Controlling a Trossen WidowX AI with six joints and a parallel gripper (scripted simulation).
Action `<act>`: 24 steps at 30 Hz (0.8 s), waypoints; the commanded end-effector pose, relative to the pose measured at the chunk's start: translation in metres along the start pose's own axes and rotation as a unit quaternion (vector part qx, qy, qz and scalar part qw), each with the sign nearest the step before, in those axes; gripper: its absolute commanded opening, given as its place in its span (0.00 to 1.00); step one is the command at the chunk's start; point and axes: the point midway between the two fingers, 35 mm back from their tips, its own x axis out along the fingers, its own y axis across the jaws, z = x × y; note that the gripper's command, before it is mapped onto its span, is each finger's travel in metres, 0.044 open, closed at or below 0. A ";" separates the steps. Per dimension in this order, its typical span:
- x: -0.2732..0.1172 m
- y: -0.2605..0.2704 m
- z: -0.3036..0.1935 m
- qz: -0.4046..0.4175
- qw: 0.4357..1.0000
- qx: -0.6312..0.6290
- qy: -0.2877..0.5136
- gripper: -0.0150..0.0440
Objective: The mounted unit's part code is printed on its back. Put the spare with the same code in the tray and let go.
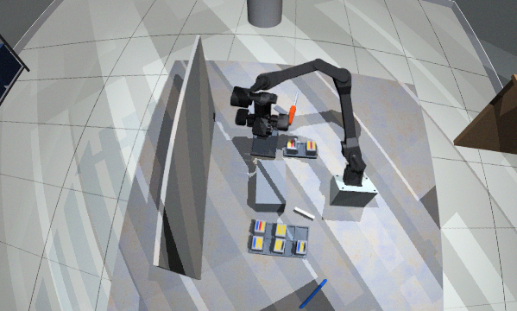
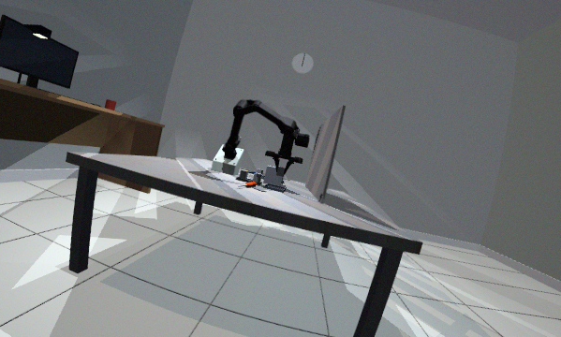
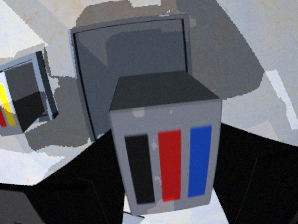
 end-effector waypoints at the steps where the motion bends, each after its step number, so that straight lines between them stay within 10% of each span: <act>1: 0.004 0.001 0.000 0.001 1.000 -0.002 0.000 0.25; 24: 0.023 0.003 -0.001 0.001 1.000 -0.002 0.002 0.25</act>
